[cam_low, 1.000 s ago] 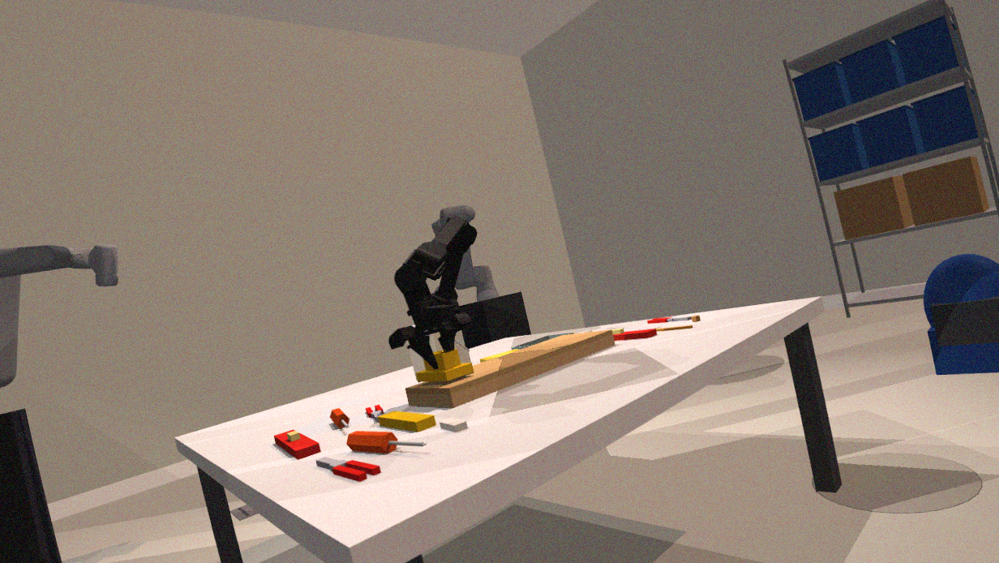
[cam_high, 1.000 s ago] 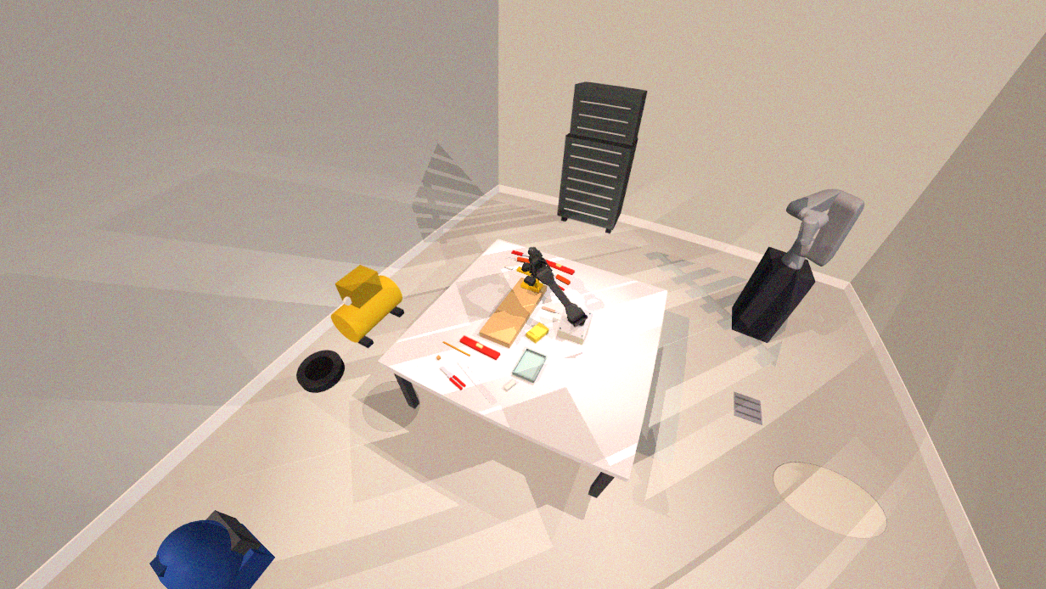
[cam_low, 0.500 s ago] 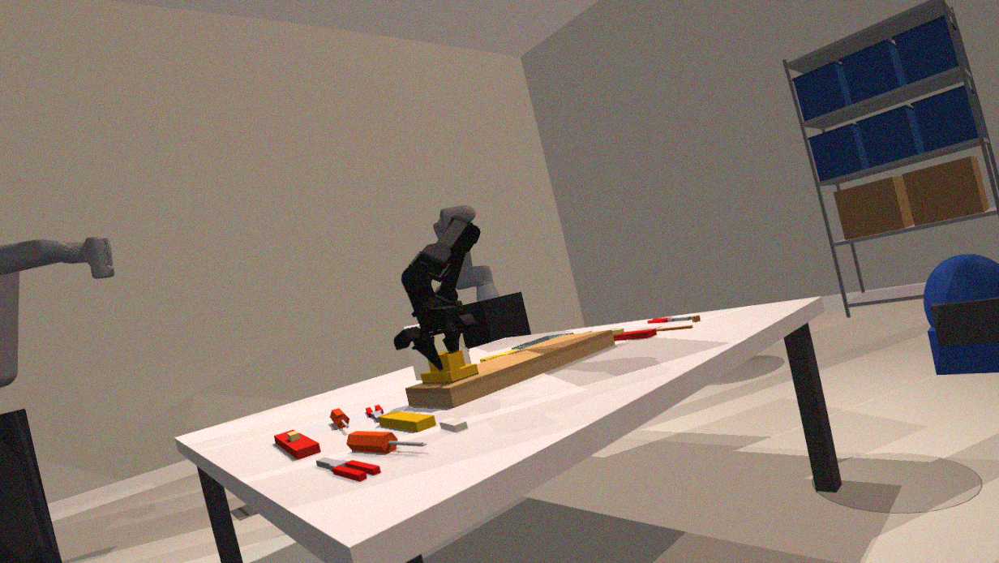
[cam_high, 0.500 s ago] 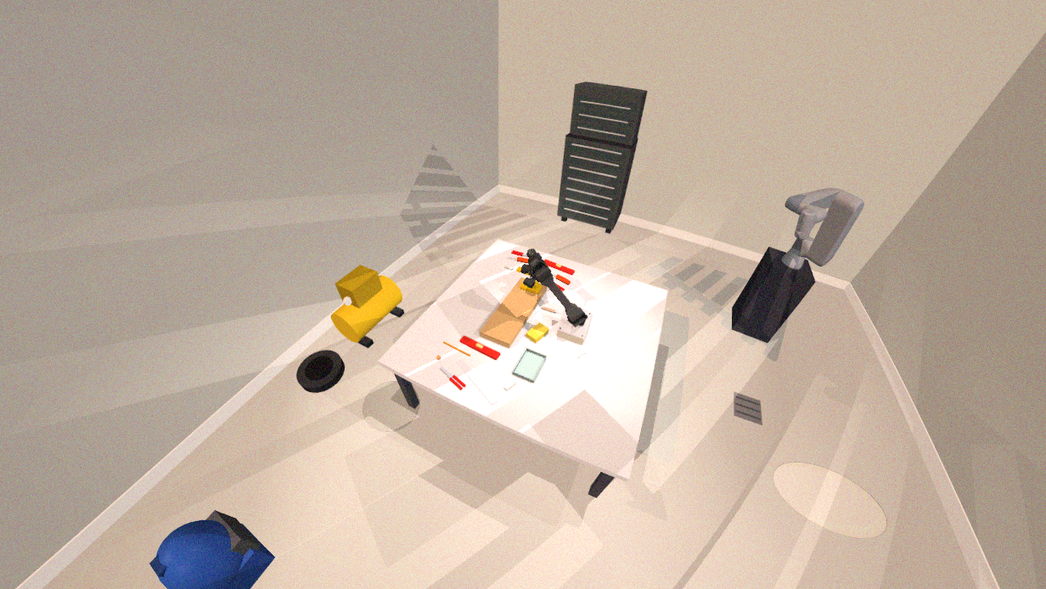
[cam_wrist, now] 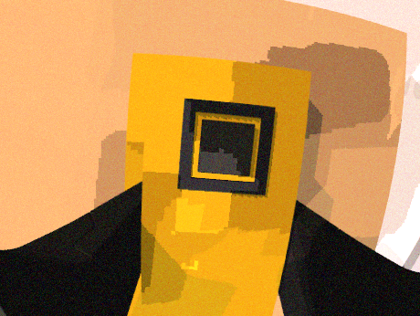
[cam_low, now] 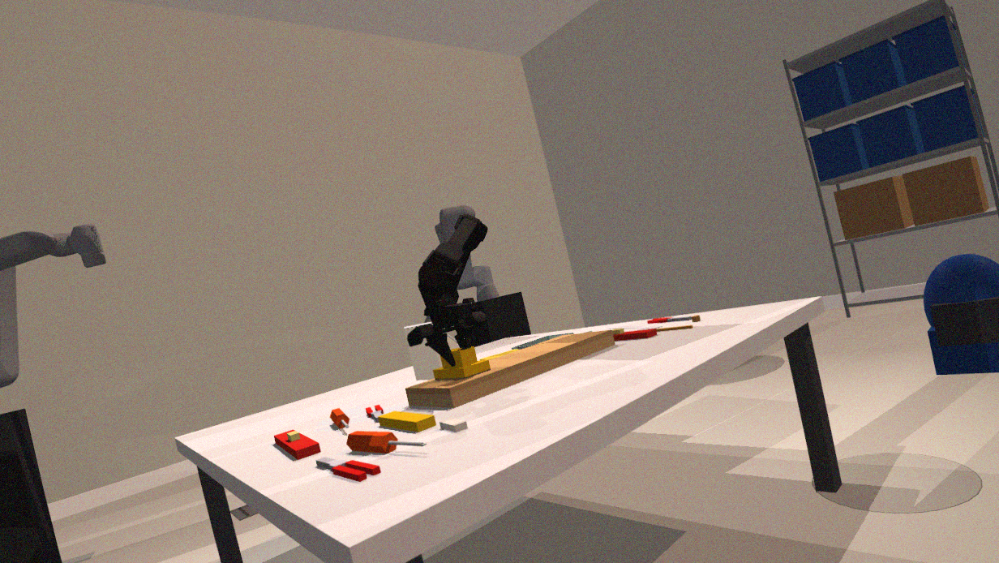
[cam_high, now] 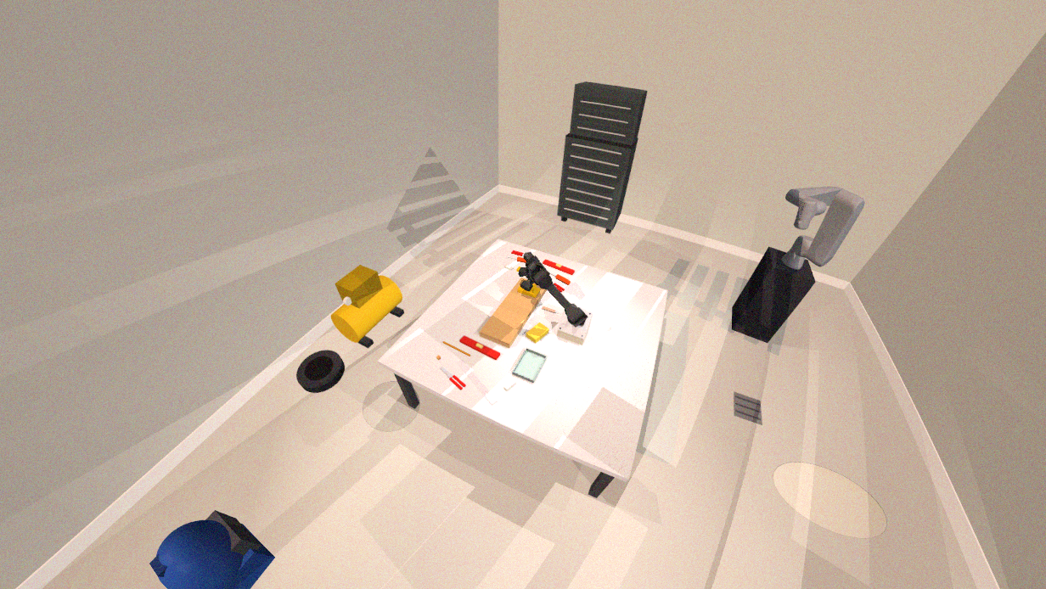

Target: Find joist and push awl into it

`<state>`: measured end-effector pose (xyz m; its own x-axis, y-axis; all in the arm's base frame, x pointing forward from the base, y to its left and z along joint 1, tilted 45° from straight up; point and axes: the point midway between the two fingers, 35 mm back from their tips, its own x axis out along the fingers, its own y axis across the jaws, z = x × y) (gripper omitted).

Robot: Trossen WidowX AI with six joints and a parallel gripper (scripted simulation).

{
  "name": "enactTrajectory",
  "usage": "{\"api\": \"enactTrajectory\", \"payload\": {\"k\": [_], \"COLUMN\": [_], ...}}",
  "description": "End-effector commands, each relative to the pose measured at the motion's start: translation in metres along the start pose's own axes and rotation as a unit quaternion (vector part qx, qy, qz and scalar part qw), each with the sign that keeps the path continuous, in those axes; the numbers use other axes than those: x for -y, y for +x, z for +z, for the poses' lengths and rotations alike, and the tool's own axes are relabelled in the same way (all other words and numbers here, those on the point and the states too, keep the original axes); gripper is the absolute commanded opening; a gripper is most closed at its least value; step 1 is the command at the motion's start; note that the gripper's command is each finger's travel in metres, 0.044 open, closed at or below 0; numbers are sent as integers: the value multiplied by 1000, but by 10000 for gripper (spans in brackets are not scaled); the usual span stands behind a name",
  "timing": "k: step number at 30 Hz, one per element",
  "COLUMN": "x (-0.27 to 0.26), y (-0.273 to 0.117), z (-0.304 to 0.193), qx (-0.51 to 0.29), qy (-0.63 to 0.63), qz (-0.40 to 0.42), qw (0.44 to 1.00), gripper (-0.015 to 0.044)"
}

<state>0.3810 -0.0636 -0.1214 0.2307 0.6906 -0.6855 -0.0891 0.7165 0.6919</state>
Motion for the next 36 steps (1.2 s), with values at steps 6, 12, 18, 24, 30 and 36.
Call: {"api": "enactTrajectory", "payload": {"k": [6,12,18,24,30,36], "x": [-23,-36,-49,-62,-75,-89], "y": [1,1,1,1,2,2], "z": [0,0,0,0,0,0], "qx": [-1,-1,-1,-1,-1,-1], "qy": [1,1,2,2,2,2], "qz": [3,4,4,5,5,5], "qw": [1000,1000,1000,1000,1000,1000], "gripper": [0,0,0,0,0,0]}}
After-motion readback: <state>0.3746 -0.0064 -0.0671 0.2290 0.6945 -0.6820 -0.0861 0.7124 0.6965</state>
